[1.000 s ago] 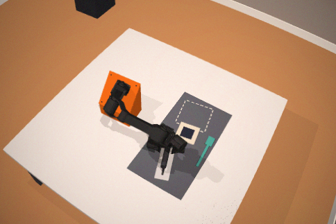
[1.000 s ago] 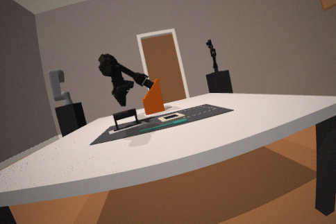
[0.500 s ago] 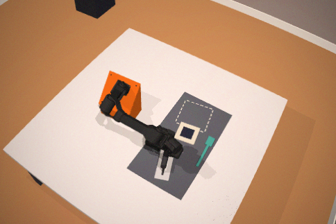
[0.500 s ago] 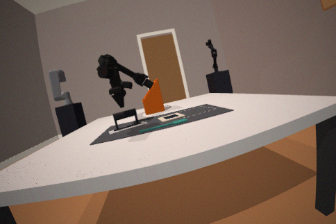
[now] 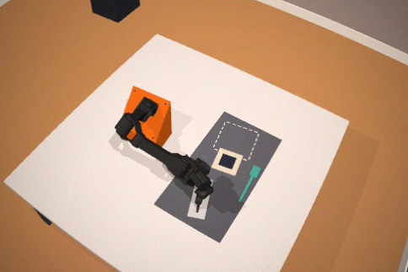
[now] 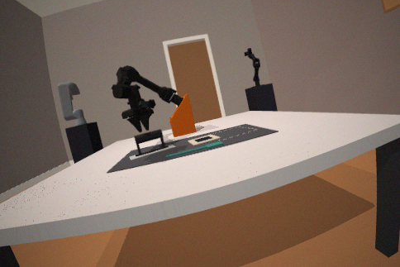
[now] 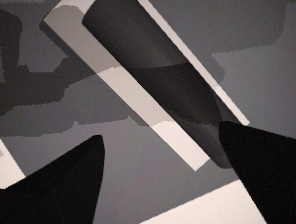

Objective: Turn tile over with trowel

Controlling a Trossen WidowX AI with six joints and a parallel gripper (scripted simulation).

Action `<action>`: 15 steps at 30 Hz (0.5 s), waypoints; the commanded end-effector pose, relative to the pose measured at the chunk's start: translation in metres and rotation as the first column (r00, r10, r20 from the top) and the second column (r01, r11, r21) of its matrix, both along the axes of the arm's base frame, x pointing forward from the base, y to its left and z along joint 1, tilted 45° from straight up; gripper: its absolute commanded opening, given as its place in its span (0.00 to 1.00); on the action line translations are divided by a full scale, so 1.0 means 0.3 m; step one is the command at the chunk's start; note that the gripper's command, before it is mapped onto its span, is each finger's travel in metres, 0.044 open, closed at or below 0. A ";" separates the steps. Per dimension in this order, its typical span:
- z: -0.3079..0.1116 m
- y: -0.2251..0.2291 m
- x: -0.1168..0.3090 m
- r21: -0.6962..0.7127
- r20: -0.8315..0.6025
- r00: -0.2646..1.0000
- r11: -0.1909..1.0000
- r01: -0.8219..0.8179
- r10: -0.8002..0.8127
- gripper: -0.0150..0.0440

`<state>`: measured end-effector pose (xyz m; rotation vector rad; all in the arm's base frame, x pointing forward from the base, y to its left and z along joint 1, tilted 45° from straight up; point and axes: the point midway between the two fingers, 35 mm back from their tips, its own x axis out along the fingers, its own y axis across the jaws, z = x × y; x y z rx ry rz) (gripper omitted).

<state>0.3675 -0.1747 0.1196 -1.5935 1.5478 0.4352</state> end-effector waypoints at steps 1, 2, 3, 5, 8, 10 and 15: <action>-0.009 -0.005 -0.004 0.040 0.082 0.994 0.997 0.066 -0.069 0.76; -0.011 -0.006 -0.005 0.052 0.106 0.990 0.995 0.085 -0.090 0.76; -0.013 -0.008 -0.006 0.065 0.130 0.985 0.992 0.105 -0.112 0.76; -0.017 -0.011 -0.007 0.093 0.176 0.972 0.986 0.142 -0.156 0.76; -0.023 -0.016 -0.008 0.138 0.241 0.945 0.971 0.194 -0.223 0.76; -0.027 -0.020 -0.011 0.172 0.281 0.922 0.959 0.226 -0.268 0.76; -0.037 -0.027 -0.015 0.268 0.367 0.851 0.919 0.290 -0.376 0.76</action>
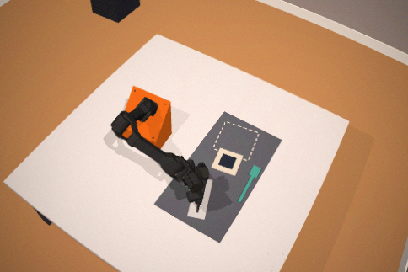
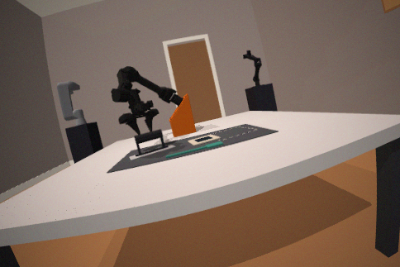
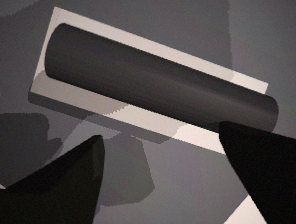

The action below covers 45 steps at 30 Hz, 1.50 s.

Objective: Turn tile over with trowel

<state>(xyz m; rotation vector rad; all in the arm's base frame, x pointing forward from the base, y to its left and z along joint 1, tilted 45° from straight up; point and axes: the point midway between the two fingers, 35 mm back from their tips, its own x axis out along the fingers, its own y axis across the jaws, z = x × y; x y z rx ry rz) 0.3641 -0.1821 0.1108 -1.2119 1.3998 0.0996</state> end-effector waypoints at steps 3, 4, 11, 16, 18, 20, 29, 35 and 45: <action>-0.013 -0.005 -0.006 0.091 0.134 0.984 0.990 0.104 -0.115 0.76; -0.015 -0.006 -0.007 0.108 0.155 0.979 0.987 0.120 -0.136 0.76; -0.037 0.003 -0.011 0.253 0.284 0.915 0.943 0.216 -0.286 0.76; -0.037 0.001 -0.007 0.369 0.348 0.857 0.896 0.247 -0.380 0.76; -0.039 -0.001 -0.006 0.413 0.370 0.828 0.873 0.260 -0.422 0.76; -0.041 -0.002 -0.006 0.456 0.388 0.796 0.848 0.272 -0.464 0.76; -0.053 0.002 -0.006 0.641 0.426 0.633 0.709 0.293 -0.647 0.76; -0.063 0.005 -0.013 0.753 0.409 0.507 0.594 0.282 -0.759 0.76; -0.077 0.009 -0.034 0.907 0.301 0.290 0.367 0.208 -0.909 0.76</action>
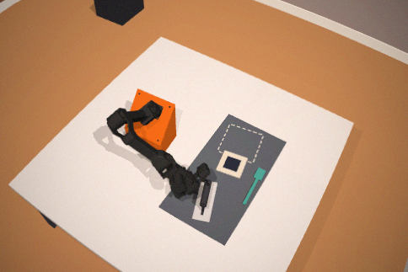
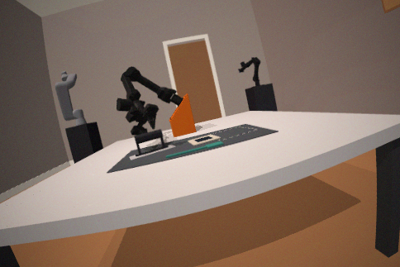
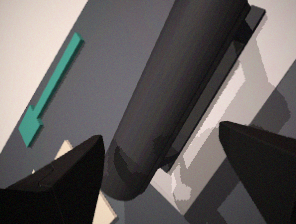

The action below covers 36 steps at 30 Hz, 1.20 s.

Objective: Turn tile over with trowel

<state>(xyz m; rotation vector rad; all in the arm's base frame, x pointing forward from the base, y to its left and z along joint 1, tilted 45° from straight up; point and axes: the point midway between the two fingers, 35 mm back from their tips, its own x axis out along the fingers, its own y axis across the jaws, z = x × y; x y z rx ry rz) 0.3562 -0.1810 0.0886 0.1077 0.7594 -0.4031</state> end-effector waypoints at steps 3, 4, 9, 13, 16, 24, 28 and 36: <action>-0.006 0.008 -0.015 0.138 0.102 0.990 0.987 0.085 -0.099 0.76; -0.007 0.009 -0.018 0.162 0.117 0.986 0.982 0.098 -0.117 0.76; -0.010 0.014 -0.032 0.287 0.184 0.960 0.946 0.151 -0.209 0.76; -0.011 0.019 -0.045 0.383 0.223 0.934 0.906 0.179 -0.279 0.76; -0.012 0.020 -0.047 0.399 0.229 0.929 0.899 0.183 -0.290 0.76; -0.020 0.015 -0.032 0.399 0.229 0.929 0.899 0.183 -0.290 0.76; -0.030 0.009 -0.015 0.399 0.229 0.929 0.899 0.182 -0.290 0.76; -0.052 -0.002 0.018 0.399 0.229 0.929 0.899 0.182 -0.290 0.76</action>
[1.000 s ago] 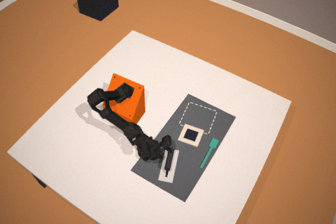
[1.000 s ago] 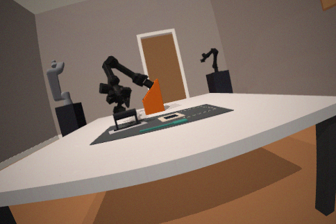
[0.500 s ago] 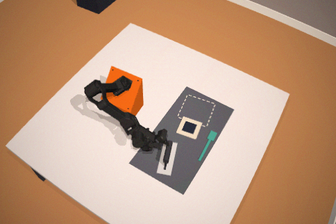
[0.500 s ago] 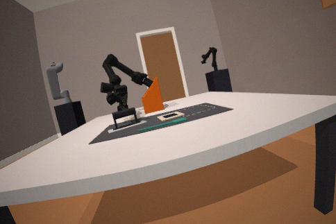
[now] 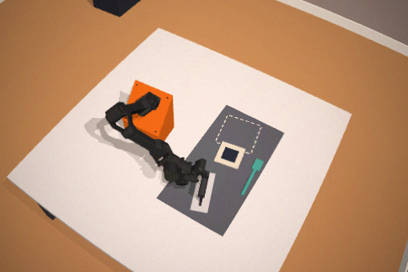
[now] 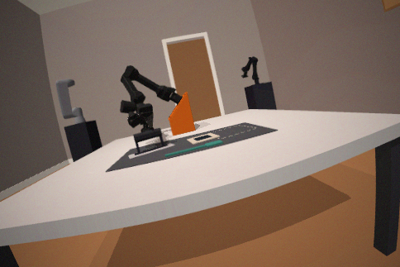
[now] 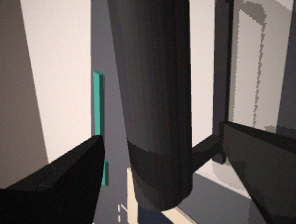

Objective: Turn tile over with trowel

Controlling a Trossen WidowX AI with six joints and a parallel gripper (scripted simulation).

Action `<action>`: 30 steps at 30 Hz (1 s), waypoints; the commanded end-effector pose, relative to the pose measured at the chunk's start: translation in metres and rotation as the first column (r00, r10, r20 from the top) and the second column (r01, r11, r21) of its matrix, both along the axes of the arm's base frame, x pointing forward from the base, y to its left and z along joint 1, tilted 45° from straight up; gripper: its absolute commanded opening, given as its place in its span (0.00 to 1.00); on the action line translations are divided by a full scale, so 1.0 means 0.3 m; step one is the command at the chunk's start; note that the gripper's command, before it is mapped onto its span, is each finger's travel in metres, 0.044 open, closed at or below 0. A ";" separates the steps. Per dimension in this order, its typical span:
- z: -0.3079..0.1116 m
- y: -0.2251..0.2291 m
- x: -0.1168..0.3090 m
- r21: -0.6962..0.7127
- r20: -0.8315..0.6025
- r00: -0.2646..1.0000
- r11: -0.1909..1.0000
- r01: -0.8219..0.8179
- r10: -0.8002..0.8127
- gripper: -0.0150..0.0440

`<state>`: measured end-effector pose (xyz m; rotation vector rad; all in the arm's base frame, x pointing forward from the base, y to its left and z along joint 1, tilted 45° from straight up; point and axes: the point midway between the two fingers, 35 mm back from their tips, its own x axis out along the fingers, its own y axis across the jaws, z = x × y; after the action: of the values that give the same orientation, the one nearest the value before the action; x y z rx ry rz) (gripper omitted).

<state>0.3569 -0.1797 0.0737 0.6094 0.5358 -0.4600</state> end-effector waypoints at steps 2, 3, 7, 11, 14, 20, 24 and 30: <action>-0.008 -0.009 0.024 0.000 0.005 1.000 1.000 0.004 -0.004 0.76; -0.011 -0.011 0.028 0.000 0.005 1.000 1.000 0.004 -0.004 0.76; -0.024 -0.016 0.044 0.000 0.006 1.000 1.000 0.004 -0.004 0.76; -0.037 -0.021 0.060 0.000 0.006 1.000 1.000 0.004 -0.004 0.76; -0.047 -0.024 0.072 0.000 0.006 1.000 1.000 0.004 -0.004 0.76; -0.068 -0.031 0.096 0.000 0.006 1.000 1.000 0.004 -0.004 0.76; -0.078 -0.034 0.106 0.000 0.006 1.000 1.000 0.004 -0.004 0.76; -0.078 -0.034 0.106 0.000 0.006 1.000 1.000 0.004 -0.004 0.50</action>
<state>0.3876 -0.1886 0.0497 0.6102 0.5343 -0.4563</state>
